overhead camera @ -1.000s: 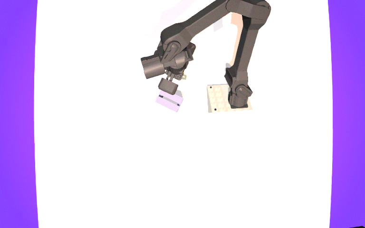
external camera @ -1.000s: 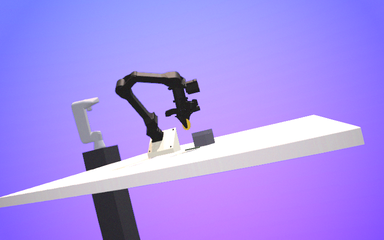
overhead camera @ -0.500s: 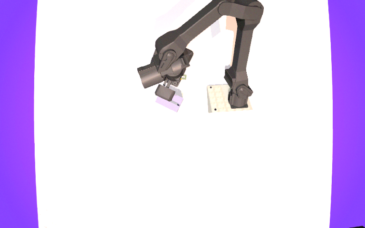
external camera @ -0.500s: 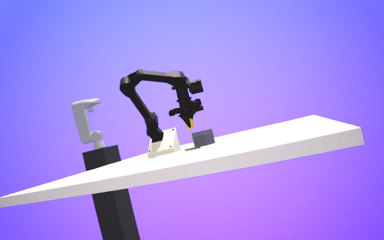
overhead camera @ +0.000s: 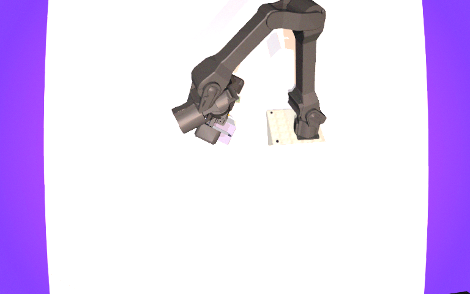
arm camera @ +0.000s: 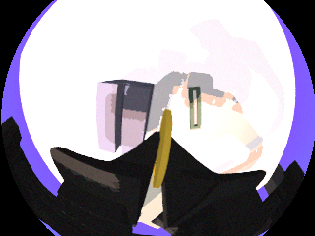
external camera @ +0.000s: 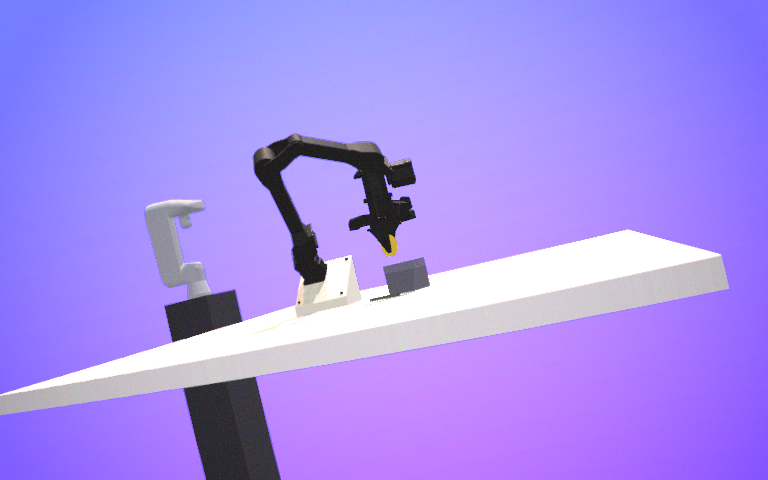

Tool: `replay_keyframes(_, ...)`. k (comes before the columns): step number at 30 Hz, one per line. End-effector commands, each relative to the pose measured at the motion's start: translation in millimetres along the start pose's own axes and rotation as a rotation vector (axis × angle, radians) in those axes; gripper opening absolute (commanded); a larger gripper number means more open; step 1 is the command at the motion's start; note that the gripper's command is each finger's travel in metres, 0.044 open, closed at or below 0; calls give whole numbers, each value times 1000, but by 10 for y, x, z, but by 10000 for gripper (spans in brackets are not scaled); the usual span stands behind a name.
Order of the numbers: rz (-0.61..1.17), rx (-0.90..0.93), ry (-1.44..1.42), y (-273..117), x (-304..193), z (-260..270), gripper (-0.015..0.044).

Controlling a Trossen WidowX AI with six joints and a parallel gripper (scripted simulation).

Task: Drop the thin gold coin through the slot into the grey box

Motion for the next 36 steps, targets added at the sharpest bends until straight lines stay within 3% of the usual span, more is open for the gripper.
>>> replay_keyframes(1,0,8,9,-13,-3,129,0)
replay_keyframes(15,-2,5,11,-4,-77,478,0)
replay_keyframes(36,-2,-2,10,-7,-71,469,0)
Point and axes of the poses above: the point midway between the two fingers, 35 mm back from their tips, its own y axis out along the fingers, its own z axis across the jaws, x = y × z, the point moved 6 cm from there along -y, back along the fingers, and after that the axes turned 6 degrees about -y, right-handed, at the moved point
